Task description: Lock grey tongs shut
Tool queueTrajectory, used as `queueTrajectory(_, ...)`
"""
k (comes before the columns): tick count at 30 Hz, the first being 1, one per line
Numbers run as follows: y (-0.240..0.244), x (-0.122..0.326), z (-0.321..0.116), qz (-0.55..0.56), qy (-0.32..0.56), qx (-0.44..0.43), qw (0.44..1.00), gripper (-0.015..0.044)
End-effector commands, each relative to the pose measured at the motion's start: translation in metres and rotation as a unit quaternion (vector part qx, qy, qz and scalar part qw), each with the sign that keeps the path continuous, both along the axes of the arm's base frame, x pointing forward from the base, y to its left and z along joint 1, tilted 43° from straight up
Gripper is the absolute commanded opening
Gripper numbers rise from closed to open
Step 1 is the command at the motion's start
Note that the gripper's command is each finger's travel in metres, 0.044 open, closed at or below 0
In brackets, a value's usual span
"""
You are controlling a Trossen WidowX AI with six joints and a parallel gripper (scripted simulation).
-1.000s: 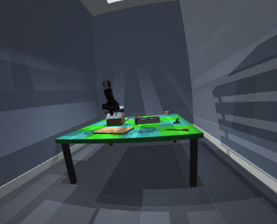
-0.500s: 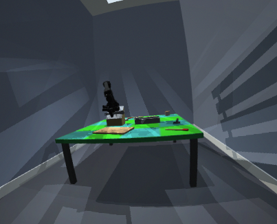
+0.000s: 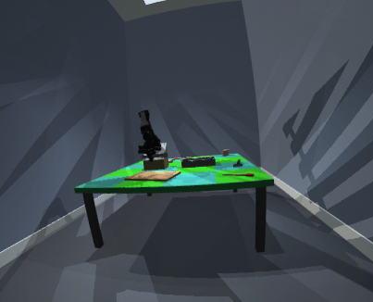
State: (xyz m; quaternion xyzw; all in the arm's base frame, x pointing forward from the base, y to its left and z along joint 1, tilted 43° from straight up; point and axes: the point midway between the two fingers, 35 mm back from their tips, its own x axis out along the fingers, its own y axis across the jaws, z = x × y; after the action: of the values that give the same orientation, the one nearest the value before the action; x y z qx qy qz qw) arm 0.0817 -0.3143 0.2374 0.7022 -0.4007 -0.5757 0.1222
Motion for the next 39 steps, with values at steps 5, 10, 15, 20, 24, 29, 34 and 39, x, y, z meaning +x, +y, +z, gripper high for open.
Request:
queueTrajectory(5,-0.009,0.001,-0.007,0.002,-0.001,-0.001,1.000,-0.0150)
queueTrajectory(10,-0.015,0.001,-0.013,0.002,-0.001,-0.001,1.000,-0.0150)
queueTrajectory(15,-0.020,0.001,-0.019,0.002,-0.001,-0.001,1.000,-0.0150)
queueTrajectory(20,-0.026,0.001,-0.026,0.002,-0.001,-0.001,1.000,-0.0150)
queueTrajectory(24,-0.030,0.001,-0.031,0.002,-0.001,-0.001,1.000,-0.0150)
queueTrajectory(29,-0.035,0.001,-0.037,0.002,-0.001,-0.001,1.000,-0.0150)
queueTrajectory(34,-0.040,0.000,-0.043,0.002,-0.001,-0.001,1.000,-0.0150)
queueTrajectory(39,-0.045,-0.001,-0.050,0.002,-0.001,-0.001,1.000,-0.0150)
